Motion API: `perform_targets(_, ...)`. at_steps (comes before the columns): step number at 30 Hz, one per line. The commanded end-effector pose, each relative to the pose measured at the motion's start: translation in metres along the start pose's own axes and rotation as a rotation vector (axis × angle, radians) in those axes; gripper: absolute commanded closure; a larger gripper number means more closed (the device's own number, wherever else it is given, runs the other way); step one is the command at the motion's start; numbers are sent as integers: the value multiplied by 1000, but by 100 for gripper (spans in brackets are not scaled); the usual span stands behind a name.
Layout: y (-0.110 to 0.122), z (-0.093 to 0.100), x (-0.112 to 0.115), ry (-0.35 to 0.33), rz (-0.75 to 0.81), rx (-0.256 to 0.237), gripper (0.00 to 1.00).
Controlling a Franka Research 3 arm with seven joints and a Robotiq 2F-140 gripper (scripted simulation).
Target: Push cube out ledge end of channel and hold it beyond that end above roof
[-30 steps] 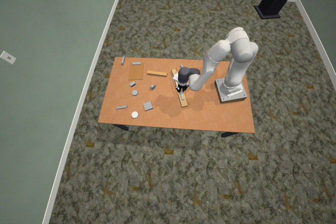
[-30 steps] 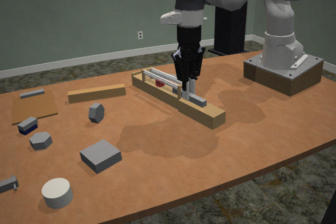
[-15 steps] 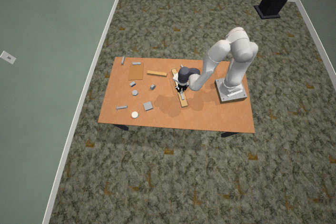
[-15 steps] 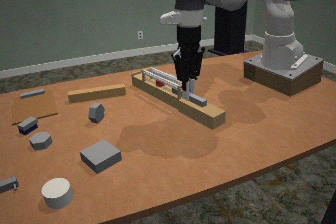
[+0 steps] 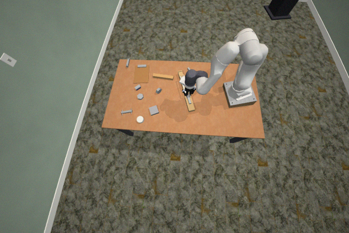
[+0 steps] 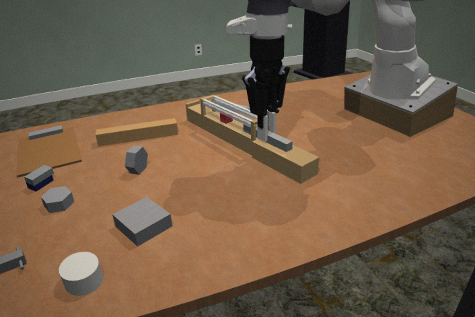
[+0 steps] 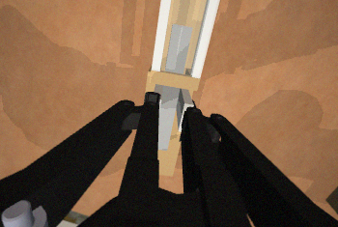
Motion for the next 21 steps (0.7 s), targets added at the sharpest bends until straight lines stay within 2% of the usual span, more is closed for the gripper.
perform_targets(1, -1, 0, -1, -1, 0, -1, 100)
perform_targets(4, -1, 0, -1, -1, 0, -1, 100)
perform_targets(5, -1, 0, -1, -1, 0, -1, 77)
perform_targets(21, -1, 0, -1, -1, 0, -1, 77)
Point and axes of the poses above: the point where the finger pads meet when closed, its own z axis back along the fingers, its own y axis across the jaws, x = y × z, the point moved 3 cm from there along z, back along the fingers, and after that the axes turned 7 degrees about -z, right-handed, at the moved point
